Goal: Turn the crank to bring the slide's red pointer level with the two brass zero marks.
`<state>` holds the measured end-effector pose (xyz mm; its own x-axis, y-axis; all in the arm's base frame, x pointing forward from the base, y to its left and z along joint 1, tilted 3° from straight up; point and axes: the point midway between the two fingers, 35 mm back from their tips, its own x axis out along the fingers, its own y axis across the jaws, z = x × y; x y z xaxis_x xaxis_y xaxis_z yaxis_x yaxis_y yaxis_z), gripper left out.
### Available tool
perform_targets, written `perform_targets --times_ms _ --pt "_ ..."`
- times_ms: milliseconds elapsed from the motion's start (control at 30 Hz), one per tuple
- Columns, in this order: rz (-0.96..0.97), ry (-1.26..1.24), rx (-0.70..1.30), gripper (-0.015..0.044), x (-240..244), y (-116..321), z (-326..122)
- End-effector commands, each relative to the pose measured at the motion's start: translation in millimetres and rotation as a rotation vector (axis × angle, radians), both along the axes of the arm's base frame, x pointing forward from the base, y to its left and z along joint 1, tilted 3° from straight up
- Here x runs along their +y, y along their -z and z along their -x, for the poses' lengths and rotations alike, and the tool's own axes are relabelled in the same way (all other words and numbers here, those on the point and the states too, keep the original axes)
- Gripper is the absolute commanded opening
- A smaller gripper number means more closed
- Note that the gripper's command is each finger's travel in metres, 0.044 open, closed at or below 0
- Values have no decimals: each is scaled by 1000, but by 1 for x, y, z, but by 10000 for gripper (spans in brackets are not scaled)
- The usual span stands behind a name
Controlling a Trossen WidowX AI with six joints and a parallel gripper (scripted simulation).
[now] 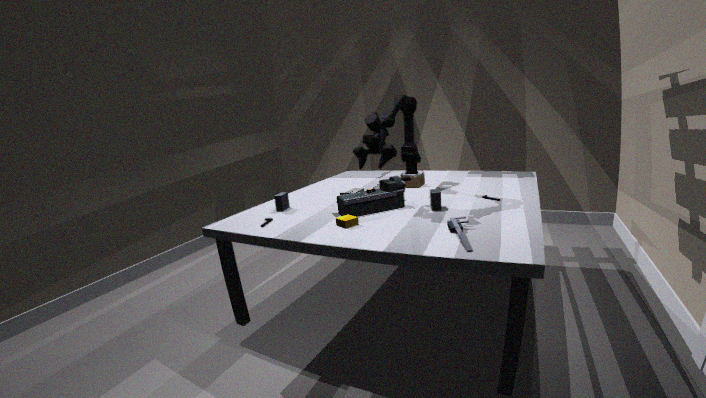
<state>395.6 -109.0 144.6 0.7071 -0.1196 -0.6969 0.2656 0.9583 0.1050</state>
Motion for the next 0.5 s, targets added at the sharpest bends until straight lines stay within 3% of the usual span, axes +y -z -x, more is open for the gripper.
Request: perform_targets --times_ms 0,467 --pt "6 -3 -18 440 -1 -25 2" --pt "-79 284 126 440 63 -10 27"
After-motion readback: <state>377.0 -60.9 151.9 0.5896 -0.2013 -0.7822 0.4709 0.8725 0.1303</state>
